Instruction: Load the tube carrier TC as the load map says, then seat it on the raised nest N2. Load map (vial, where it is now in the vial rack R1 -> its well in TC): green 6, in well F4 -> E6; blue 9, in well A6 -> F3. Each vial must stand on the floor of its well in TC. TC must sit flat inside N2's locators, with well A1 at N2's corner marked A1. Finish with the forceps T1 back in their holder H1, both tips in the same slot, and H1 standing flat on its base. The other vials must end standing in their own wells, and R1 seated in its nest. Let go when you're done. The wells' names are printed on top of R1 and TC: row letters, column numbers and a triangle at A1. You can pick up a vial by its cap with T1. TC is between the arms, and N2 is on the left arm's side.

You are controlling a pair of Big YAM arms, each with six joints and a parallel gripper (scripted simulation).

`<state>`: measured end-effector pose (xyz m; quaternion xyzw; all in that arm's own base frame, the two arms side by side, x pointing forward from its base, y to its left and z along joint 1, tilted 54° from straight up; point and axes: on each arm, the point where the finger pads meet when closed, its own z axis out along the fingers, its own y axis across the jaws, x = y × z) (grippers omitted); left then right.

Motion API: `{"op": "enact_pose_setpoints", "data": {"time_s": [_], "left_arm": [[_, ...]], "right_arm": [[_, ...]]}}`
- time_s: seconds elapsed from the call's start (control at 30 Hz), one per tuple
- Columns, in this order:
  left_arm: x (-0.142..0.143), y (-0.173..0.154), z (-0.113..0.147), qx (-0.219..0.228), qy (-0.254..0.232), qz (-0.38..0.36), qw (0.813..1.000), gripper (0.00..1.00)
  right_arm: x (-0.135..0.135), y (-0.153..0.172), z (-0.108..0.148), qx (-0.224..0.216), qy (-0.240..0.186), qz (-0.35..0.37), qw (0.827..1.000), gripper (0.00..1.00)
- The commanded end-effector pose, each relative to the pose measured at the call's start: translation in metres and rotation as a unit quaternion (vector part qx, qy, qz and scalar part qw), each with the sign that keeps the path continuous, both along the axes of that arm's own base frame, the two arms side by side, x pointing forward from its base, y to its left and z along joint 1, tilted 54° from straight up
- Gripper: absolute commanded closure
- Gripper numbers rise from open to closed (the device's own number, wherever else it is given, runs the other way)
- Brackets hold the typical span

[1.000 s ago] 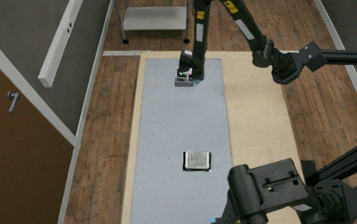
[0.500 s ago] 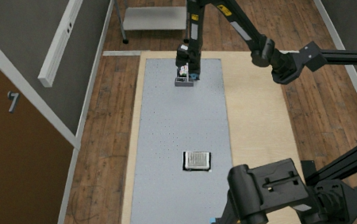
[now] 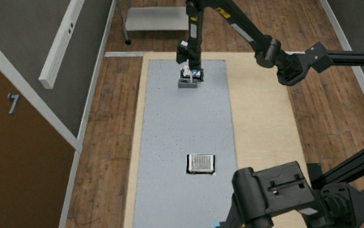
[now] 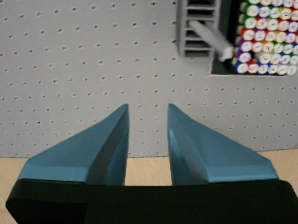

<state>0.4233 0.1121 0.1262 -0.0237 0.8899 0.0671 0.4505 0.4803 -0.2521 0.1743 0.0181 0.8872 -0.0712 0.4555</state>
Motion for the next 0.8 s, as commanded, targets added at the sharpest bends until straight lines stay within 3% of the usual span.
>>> {"op": "enact_pose_setpoints", "data": {"time_s": [0.0, 0.2, 0.5, 0.63, 0.77], "left_arm": [[0.000, 0.000, 0.000, 0.002, -0.001, -0.002, 1.000, 0.00], [0.000, 0.000, 0.000, 0.002, -0.001, -0.002, 1.000, 0.00], [0.000, 0.000, 0.000, 0.002, -0.001, -0.002, 1.000, 0.00], [0.000, 0.000, 0.000, 0.002, -0.001, -0.002, 1.000, 0.00], [0.000, 0.000, 0.000, 0.002, -0.001, -0.002, 1.000, 0.00]], "right_arm": [[0.005, -0.020, -0.008, -0.001, 0.013, 0.000, 1.000, 0.76], [0.017, -0.024, -0.004, -0.002, 0.012, 0.011, 1.000, 0.76], [0.021, -0.068, 0.004, -0.002, 0.012, -0.001, 1.000, 0.76], [0.025, -0.049, -0.005, 0.002, 0.018, 0.014, 1.000, 0.76], [0.027, -0.050, -0.002, -0.002, 0.014, 0.013, 1.000, 0.76]]}}
